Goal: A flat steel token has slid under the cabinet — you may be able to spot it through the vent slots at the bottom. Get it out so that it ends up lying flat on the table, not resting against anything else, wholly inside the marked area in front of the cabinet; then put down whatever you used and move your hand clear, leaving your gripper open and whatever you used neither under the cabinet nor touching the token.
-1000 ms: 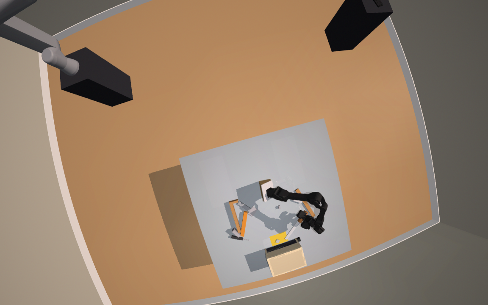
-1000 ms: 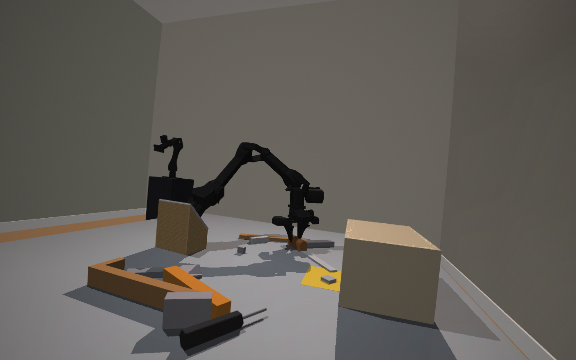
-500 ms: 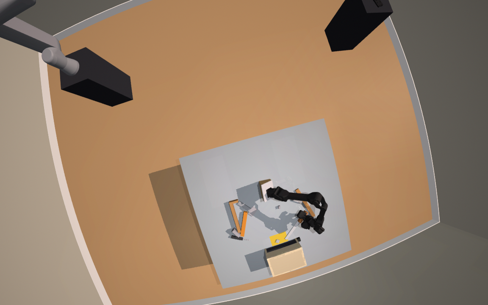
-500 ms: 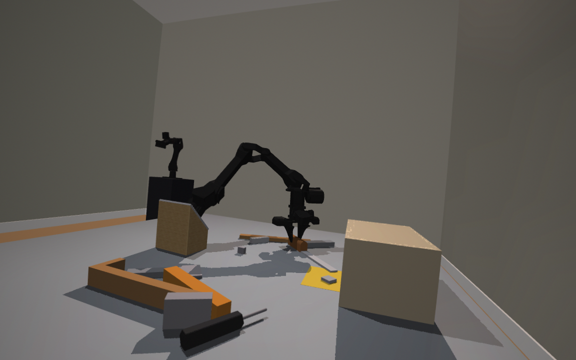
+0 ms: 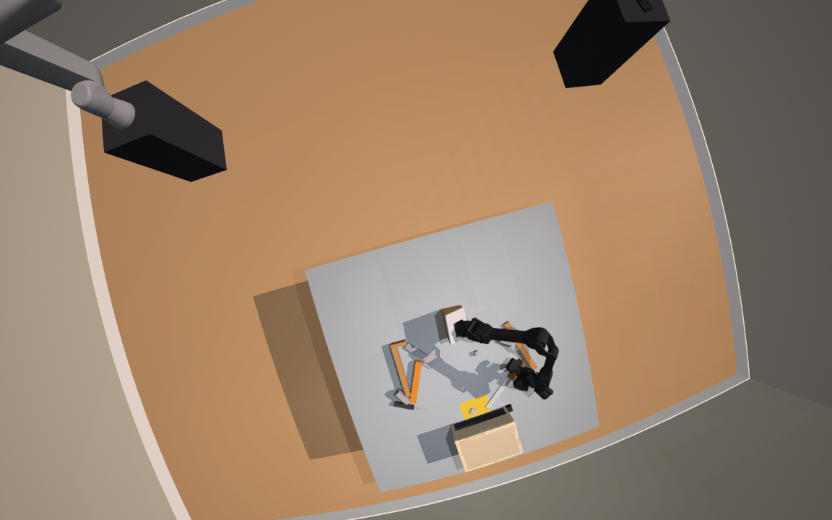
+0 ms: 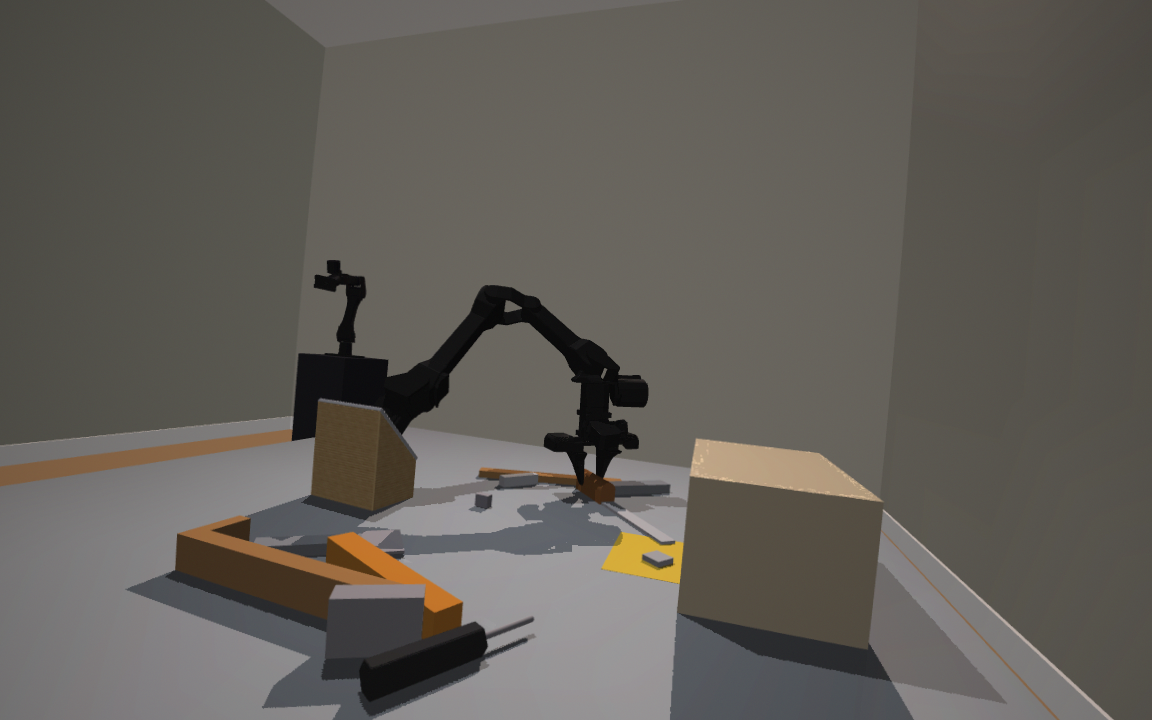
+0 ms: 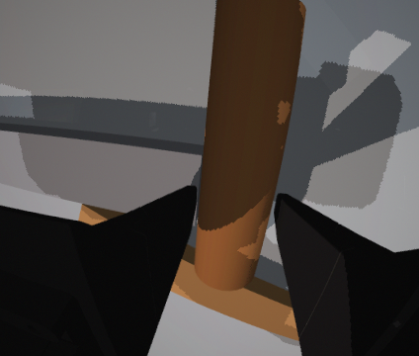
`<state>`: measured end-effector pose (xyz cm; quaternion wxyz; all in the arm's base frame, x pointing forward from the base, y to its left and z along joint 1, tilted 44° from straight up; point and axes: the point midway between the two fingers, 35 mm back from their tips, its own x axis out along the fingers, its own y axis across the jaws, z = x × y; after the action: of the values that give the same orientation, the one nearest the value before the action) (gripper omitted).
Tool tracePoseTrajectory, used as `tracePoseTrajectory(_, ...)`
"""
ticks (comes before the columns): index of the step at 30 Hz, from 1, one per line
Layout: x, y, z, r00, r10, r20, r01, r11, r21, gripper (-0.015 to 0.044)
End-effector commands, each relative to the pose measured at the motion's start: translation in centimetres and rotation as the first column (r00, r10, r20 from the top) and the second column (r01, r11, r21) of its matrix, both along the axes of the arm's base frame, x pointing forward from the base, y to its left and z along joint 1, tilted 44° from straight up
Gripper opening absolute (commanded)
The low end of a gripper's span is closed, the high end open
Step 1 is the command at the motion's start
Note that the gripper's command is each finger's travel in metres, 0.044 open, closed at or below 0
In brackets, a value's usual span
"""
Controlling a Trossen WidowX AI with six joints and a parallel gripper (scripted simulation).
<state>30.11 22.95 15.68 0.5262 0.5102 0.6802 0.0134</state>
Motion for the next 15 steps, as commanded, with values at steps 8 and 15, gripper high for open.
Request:
tracePoseTrajectory(8,0.2,-1.6,1.6,1.000,0.005,-0.005,-0.005,1.000,-0.010,0.0270)
tracePoseTrajectory(15,-0.1,-5.8,5.1,0.999,0.009,-0.030,-0.010,1.000,-0.021,0.0270)
